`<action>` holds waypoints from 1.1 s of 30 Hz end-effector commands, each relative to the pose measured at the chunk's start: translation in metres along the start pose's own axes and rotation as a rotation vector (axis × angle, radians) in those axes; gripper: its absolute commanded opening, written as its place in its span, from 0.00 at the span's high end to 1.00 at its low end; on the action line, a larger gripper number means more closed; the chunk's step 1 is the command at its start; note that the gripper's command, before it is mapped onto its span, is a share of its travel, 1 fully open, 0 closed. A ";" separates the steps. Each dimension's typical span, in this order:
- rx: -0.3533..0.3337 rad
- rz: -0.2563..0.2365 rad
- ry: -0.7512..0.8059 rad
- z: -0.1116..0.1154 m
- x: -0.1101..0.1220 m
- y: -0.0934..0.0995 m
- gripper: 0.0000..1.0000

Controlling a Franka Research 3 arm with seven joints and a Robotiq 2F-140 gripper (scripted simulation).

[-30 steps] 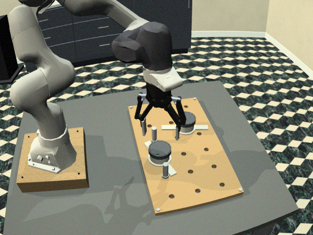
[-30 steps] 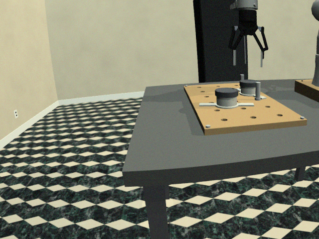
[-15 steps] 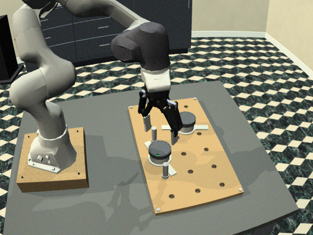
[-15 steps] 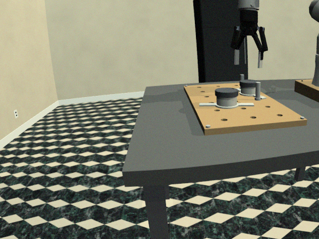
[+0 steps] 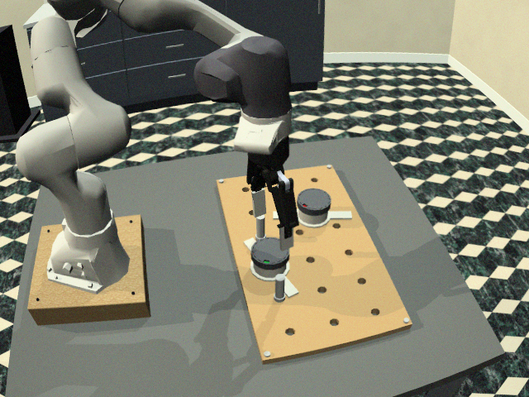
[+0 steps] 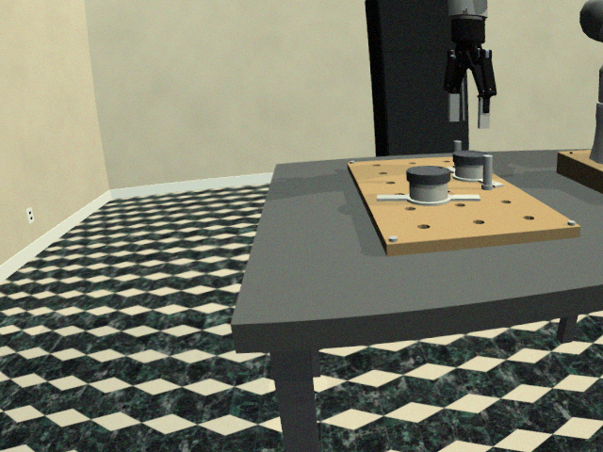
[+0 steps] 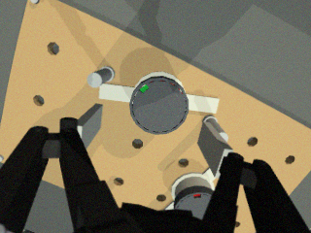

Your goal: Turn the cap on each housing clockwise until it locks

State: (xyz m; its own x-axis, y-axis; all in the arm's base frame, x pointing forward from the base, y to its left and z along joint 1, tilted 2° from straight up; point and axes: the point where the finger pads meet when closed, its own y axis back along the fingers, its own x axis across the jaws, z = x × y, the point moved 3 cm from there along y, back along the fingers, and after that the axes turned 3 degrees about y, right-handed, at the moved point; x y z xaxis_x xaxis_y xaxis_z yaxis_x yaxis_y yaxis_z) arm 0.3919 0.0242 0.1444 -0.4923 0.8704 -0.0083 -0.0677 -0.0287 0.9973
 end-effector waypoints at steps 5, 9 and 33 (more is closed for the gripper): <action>0.039 0.023 -0.264 0.001 0.007 -0.001 0.22; 0.039 0.023 -0.264 0.001 0.007 -0.001 0.22; 0.039 0.023 -0.264 0.000 0.007 -0.011 0.22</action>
State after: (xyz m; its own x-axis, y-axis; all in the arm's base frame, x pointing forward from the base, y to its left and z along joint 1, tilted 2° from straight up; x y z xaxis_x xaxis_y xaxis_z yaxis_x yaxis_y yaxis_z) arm 0.3880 0.0312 0.1355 -0.2624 0.9646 0.0280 -0.0178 -0.0338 0.9993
